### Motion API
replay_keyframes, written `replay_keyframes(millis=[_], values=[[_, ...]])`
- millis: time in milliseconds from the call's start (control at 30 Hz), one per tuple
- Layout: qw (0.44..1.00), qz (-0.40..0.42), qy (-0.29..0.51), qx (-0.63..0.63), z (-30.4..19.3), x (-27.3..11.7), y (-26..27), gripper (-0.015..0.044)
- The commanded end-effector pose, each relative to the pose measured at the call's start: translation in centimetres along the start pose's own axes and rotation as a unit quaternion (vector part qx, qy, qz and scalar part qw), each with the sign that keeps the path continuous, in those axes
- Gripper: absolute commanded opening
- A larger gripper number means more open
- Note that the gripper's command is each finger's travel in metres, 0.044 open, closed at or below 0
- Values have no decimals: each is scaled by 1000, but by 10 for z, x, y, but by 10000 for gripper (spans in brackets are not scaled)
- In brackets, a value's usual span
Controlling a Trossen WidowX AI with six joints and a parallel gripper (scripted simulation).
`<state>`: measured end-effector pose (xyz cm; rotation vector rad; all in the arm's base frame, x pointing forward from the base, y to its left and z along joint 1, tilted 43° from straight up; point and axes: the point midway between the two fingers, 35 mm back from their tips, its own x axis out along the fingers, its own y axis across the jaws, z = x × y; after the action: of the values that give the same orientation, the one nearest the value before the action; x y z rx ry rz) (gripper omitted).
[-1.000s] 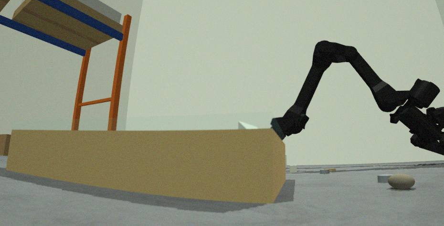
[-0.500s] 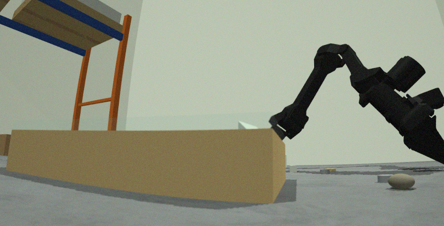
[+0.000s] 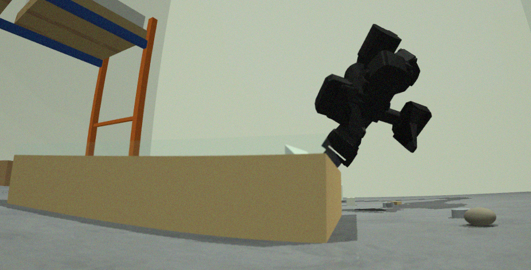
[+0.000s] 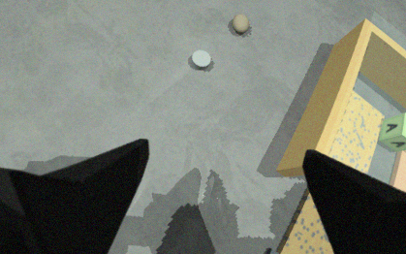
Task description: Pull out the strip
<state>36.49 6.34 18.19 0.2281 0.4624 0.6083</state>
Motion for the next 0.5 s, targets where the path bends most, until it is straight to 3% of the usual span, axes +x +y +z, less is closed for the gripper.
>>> replay_keyframes(millis=[0, 267, 467], values=[[997, -45, -4, 69, -17, -29, -47, 400], [965, -137, -47, 217, -58, -110, -126, 400], [933, -179, -89, 298, -86, -159, -152, 400]])
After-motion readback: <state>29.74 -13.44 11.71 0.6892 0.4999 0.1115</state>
